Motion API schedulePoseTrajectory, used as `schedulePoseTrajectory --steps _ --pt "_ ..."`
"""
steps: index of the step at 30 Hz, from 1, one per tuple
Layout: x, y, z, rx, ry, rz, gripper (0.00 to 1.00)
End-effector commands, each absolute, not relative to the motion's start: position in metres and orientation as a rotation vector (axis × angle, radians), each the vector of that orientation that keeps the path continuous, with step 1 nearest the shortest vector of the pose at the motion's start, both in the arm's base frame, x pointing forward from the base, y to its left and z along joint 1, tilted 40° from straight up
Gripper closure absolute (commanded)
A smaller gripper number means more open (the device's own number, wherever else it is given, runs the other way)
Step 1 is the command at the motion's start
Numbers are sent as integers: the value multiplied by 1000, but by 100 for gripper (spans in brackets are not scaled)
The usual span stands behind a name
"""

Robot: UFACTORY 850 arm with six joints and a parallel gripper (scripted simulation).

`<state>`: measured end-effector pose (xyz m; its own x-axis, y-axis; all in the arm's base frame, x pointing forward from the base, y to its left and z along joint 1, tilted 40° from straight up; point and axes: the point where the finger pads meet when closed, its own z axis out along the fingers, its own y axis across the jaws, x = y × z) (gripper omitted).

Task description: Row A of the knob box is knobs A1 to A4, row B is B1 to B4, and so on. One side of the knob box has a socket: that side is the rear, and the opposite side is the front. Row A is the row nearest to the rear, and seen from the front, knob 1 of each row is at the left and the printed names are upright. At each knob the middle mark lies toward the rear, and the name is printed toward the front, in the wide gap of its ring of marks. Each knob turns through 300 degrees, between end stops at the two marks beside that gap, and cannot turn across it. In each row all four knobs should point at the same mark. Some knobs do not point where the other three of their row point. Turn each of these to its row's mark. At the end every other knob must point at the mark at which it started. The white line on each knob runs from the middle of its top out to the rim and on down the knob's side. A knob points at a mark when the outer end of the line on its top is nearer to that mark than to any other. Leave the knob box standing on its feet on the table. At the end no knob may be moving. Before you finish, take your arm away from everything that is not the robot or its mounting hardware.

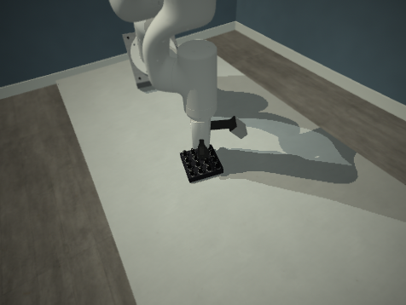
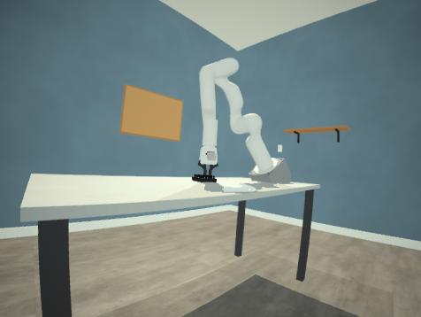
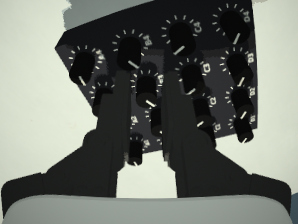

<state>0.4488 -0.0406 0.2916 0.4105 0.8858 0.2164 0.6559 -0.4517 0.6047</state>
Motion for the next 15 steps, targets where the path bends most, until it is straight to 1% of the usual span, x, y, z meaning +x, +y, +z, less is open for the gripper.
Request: schedulePoseTrajectory --steps 1,15 --pt "449 -41 292 2242 1315 726 81" --pt "441 -39 302 2242 1315 726 81"
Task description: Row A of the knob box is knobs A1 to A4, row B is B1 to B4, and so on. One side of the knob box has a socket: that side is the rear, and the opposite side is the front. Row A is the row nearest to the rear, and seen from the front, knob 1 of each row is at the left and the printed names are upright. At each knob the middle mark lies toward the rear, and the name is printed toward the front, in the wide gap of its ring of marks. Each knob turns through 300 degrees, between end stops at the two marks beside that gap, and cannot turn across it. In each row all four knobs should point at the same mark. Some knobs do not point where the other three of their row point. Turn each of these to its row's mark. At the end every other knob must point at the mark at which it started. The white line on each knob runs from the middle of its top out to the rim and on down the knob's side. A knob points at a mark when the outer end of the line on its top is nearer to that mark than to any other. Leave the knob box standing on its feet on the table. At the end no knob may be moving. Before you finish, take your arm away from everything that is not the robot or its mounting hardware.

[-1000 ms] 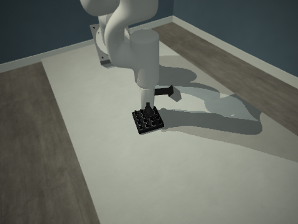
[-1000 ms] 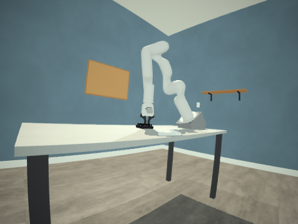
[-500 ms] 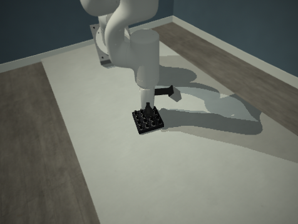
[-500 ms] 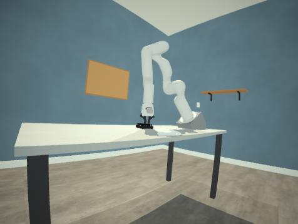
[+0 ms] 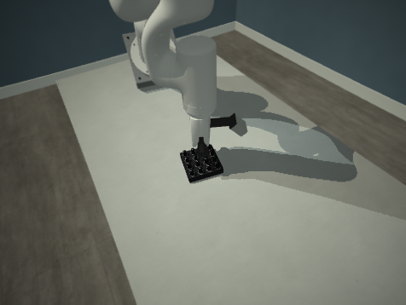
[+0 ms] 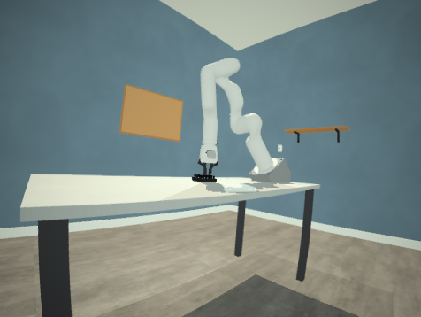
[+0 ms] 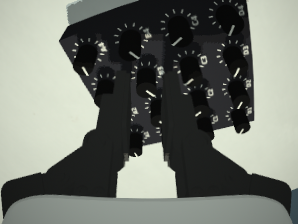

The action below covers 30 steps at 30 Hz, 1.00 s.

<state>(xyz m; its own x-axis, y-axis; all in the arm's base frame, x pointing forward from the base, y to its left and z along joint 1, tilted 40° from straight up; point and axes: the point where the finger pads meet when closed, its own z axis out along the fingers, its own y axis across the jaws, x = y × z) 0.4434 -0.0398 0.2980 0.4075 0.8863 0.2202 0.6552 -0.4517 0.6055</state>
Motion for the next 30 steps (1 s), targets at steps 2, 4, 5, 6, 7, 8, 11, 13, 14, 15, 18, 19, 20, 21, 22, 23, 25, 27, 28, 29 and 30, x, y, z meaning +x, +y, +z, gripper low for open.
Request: schedulePoseTrajectory --steps 2,4,5,6,7,8,11,13,14,15,18,19,20,21,22,23,25,27,28,29,30 --pt "439 -39 304 2242 1315 726 81" --pt "437 -39 306 2242 1315 726 81" --pt "436 -39 308 2242 1315 726 81" --pt "436 -38 309 2242 1315 726 81" --pt "435 -38 310 2242 1315 726 81" --pt "434 -38 311 2242 1315 726 81" --pt "432 -38 313 2242 1315 726 81" --pt "432 -38 313 2242 1315 726 81" --pt "431 -38 314 2242 1315 726 81" --pt "430 -38 315 2242 1315 726 81" --pt "429 -37 317 2242 1315 726 81" --pt "428 -37 317 2242 1315 726 81" --pt "428 -37 318 2242 1315 726 81" --pt "428 -37 318 2242 1315 726 81" --pt "427 -37 319 2242 1315 726 81" --pt "427 -37 319 2242 1315 726 81" --pt "427 -37 319 2242 1315 726 81" --pt "426 -37 320 2242 1315 726 81" --pt "426 -37 320 2242 1315 726 81" --pt "426 -37 320 2242 1315 726 81" --pt "426 -37 320 2242 1315 726 81"
